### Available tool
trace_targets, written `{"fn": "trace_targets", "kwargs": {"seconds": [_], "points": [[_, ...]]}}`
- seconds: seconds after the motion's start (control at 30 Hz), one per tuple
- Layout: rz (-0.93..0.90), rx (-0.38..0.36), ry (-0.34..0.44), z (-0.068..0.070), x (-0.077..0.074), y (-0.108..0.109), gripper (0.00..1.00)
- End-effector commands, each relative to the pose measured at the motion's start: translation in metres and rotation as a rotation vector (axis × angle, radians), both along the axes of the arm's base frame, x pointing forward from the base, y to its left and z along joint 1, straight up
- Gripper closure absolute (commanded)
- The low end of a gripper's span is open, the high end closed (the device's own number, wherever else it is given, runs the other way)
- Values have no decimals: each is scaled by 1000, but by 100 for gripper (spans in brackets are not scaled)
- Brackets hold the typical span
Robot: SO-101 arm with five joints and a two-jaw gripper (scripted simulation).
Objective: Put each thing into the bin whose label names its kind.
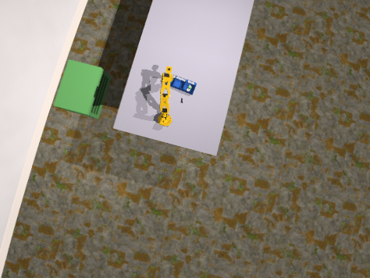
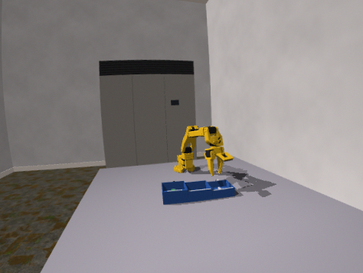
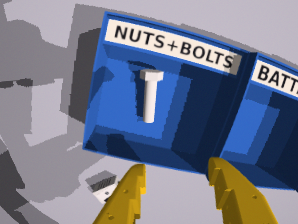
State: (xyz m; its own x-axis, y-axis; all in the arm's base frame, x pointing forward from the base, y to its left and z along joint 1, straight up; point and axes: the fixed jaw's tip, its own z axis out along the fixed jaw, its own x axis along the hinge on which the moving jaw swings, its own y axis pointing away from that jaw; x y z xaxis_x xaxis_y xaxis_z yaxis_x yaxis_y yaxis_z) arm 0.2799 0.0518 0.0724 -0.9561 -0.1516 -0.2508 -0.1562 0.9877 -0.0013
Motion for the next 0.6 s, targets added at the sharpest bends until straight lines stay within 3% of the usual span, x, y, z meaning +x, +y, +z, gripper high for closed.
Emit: {"fn": "trace_targets", "kwargs": {"seconds": [0.0, 0.3, 0.43, 0.57], "points": [[6, 16, -78, 19, 5, 4, 83], [7, 1, -64, 18, 2, -7, 83], [8, -32, -27, 16, -8, -35, 82], [12, -67, 34, 11, -31, -72, 81]]}}
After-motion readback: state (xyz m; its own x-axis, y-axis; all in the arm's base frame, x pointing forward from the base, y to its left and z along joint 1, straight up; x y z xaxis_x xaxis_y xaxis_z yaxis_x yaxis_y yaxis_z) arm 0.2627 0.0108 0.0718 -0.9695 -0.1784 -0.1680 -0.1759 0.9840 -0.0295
